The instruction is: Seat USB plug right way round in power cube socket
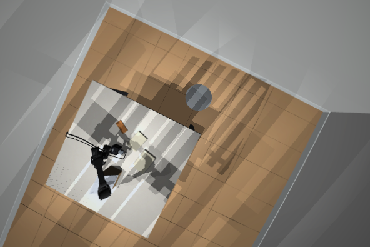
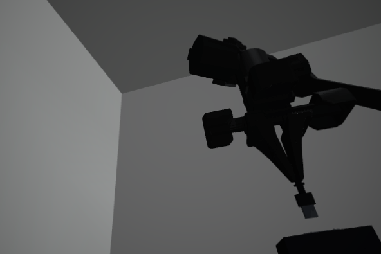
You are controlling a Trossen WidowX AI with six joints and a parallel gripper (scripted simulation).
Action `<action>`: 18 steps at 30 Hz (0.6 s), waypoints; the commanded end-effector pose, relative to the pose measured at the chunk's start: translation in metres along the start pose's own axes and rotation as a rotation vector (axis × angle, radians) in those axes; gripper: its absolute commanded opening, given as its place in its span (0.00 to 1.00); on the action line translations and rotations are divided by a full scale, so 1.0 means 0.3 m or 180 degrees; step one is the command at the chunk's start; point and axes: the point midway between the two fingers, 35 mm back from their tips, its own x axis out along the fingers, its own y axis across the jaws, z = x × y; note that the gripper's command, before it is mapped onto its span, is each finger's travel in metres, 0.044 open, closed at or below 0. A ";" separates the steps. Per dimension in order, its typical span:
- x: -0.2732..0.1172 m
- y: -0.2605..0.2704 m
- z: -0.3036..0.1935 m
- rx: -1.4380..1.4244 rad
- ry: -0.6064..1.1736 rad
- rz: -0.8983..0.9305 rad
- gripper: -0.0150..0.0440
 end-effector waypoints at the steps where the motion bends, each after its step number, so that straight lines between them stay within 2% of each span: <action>1: 0.003 0.002 0.003 0.0019 -0.0014 0.0008 0.25; 18: 0.010 0.001 0.005 0.0053 -0.0037 0.0007 0.25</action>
